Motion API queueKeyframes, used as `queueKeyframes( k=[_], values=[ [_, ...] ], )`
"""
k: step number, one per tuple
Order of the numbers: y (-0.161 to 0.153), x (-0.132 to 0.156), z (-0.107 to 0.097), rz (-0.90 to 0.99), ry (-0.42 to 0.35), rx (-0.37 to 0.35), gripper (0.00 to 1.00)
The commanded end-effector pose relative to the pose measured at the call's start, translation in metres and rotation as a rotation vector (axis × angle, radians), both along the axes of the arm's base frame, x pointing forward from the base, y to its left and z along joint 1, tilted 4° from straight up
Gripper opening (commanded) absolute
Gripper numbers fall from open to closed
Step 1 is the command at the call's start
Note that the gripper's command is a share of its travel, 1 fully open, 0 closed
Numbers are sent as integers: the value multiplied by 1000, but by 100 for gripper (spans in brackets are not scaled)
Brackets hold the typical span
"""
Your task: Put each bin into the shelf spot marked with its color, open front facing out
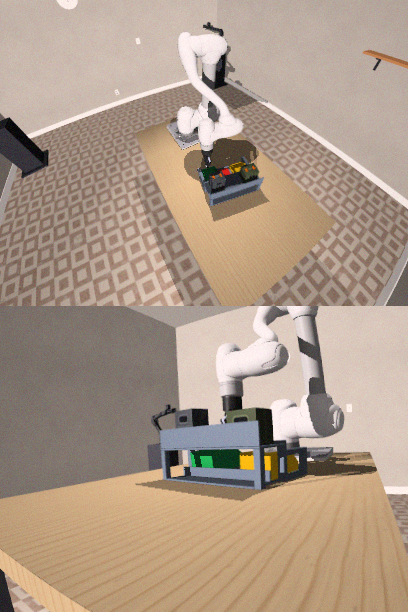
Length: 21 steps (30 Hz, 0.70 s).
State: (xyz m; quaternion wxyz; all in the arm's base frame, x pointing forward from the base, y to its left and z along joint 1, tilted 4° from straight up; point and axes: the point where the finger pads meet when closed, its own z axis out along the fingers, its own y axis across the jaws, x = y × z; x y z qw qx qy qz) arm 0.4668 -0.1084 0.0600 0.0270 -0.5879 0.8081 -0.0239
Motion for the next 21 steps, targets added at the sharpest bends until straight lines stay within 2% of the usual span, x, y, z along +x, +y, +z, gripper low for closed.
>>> queueKeyframes(
  k=[1,21],
  values=[
    [0,3,1,0,5,4,10],
    [-3,12,2,0,5,4,10]
  ],
)
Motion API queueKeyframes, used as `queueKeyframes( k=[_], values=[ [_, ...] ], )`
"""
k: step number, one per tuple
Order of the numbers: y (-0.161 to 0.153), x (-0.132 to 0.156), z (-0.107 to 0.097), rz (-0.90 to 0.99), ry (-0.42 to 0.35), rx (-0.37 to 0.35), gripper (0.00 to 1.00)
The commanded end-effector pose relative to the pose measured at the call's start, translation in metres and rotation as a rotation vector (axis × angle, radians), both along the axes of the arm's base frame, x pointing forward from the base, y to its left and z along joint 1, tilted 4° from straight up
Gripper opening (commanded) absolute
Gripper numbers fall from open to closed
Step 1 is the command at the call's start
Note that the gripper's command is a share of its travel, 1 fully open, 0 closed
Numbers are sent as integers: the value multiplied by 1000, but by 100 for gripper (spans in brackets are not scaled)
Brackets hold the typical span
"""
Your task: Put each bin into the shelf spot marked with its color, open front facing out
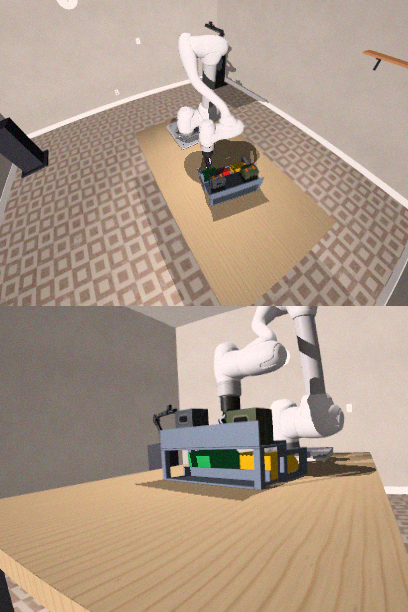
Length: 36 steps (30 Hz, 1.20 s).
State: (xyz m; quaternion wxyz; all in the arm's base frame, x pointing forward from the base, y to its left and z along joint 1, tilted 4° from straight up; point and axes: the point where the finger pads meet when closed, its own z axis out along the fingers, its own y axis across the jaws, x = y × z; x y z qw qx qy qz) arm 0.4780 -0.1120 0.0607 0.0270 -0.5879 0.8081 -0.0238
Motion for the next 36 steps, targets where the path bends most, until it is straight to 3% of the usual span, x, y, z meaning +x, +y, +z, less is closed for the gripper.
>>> queueKeyframes(
  k=[1,36],
  values=[
    [0,2,1,0,5,4,10],
    [-3,10,1,0,5,4,10]
  ],
)
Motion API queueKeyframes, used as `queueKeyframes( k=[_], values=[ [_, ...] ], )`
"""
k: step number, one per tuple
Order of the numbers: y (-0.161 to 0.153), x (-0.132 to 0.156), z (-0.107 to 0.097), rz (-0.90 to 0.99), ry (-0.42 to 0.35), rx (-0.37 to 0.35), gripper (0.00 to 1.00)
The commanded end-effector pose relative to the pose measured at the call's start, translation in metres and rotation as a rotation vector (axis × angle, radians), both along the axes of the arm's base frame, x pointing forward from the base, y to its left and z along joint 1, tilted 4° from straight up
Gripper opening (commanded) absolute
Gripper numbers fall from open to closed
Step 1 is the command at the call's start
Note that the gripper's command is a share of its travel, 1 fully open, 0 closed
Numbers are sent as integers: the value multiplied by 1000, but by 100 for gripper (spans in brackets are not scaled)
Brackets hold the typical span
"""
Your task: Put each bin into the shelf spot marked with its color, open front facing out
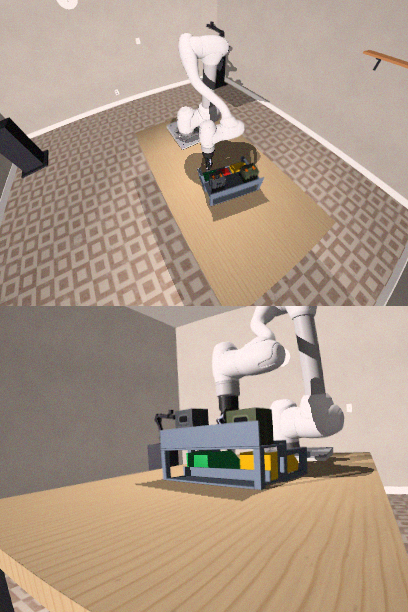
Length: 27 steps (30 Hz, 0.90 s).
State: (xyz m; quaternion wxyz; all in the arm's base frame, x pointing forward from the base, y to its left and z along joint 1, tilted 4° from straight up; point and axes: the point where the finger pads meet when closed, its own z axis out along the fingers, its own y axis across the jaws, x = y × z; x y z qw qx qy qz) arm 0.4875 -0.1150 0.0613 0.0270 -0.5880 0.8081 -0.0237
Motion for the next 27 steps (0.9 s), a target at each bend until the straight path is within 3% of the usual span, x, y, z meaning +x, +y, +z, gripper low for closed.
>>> queueKeyframes(
  k=[1,27],
  values=[
    [0,1,1,0,5,4,10],
    [0,-1,1,-1,11,6,10]
  ],
)
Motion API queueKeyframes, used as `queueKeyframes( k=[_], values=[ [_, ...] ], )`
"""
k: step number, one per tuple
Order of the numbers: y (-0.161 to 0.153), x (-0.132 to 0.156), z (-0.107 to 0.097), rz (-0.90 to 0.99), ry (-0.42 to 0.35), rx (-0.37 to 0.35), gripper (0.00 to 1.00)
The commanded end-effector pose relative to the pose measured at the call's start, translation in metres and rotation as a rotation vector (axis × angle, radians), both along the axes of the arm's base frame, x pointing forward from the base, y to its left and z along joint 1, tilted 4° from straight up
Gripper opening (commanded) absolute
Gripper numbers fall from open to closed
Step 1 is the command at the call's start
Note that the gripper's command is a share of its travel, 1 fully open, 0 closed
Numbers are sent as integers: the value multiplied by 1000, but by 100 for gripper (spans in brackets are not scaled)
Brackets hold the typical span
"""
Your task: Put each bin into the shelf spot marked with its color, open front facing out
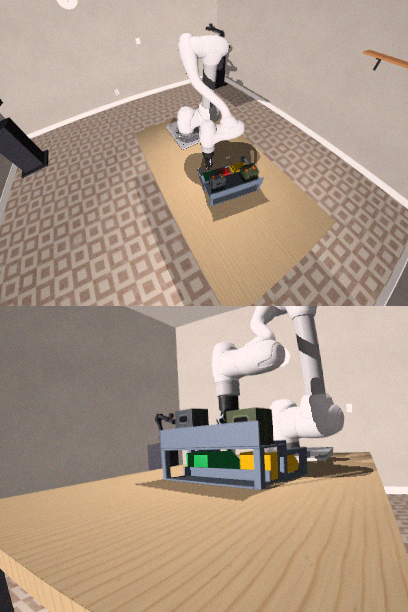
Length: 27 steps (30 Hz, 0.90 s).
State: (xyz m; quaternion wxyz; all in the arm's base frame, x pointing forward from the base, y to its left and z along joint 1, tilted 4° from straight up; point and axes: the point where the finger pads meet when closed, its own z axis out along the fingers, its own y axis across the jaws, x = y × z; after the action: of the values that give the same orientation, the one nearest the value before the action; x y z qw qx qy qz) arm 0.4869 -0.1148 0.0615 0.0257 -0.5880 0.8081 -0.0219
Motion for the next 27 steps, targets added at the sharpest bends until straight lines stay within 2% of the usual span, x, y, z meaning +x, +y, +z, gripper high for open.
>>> queueKeyframes(
  k=[1,27],
  values=[
    [0,-1,1,-1,7,4,10],
    [0,-4,3,-3,10,5,10]
  ],
)
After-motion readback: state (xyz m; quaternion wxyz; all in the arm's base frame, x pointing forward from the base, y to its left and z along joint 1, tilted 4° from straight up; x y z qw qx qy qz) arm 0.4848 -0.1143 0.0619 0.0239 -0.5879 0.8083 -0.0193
